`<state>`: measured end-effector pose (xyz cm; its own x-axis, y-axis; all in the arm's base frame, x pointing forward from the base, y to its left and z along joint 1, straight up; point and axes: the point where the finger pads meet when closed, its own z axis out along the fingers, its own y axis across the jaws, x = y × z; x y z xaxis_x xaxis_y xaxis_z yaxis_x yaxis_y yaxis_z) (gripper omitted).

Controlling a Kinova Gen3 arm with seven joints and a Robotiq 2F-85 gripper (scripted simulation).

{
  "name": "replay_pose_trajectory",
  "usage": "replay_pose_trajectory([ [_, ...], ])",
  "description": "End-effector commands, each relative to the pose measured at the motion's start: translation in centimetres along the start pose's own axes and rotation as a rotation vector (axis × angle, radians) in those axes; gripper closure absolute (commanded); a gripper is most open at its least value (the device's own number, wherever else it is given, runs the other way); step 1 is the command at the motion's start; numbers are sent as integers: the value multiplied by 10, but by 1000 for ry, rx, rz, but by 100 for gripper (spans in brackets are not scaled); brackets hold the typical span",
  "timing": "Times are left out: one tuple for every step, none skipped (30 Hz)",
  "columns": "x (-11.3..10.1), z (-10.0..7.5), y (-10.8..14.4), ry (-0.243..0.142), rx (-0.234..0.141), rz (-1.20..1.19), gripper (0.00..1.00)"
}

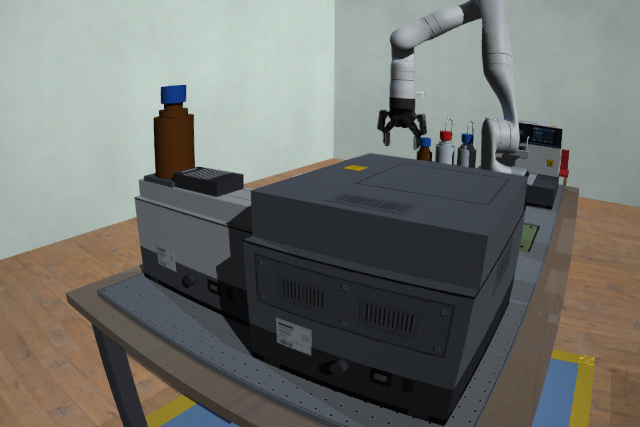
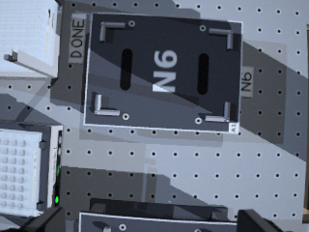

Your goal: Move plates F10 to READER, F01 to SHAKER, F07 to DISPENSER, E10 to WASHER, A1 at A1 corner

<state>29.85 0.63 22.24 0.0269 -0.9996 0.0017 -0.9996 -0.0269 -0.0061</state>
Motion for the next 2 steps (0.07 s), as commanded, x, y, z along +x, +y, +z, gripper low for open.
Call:
replay_pose_trajectory([
  [0, 0, 0, 0, 1, 0, 0],
  [0, 0, 0, 0, 1, 0, 0],
])
